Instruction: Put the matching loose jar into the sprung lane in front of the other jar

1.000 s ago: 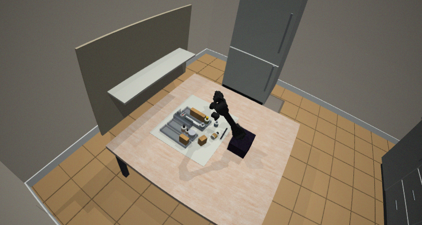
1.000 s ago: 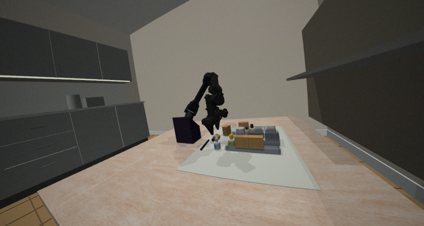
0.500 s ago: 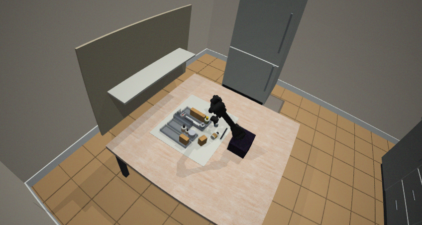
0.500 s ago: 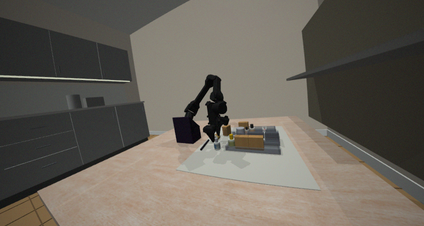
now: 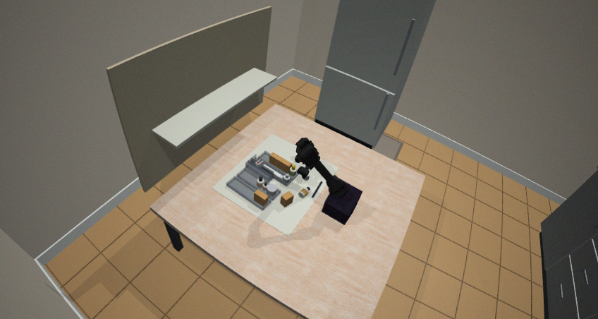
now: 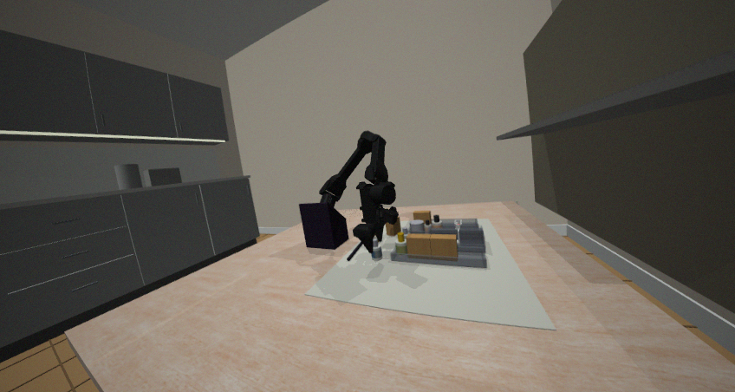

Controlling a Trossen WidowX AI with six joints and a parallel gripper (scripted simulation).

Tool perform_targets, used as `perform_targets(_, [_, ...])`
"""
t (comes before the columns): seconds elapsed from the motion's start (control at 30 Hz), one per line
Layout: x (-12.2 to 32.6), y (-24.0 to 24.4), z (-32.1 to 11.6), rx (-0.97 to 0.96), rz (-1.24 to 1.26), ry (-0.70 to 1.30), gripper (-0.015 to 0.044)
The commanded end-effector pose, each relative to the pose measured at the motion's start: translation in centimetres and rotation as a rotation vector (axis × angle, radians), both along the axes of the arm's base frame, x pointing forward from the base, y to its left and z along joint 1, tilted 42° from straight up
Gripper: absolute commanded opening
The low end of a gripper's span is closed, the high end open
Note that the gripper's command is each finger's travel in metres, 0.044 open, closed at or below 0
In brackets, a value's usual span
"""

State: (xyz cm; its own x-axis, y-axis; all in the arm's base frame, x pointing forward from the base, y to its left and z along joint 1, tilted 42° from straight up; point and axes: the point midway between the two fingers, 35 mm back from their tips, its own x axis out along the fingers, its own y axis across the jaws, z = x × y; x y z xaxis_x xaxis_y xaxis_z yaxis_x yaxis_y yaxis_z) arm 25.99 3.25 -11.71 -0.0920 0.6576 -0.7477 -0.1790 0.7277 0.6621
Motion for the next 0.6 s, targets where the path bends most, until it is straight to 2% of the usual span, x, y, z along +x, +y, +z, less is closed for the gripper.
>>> perform_targets(0.0, [-0.21, 0.58, -0.56, 0.004, -0.003, 0.005, 0.0440])
perform_targets(0.23, [-0.34, 1.19, -1.20, 0.005, -0.003, 0.005, 0.0440])
perform_targets(0.57, [-0.34, 1.19, -1.20, 0.005, -0.003, 0.005, 0.0177])
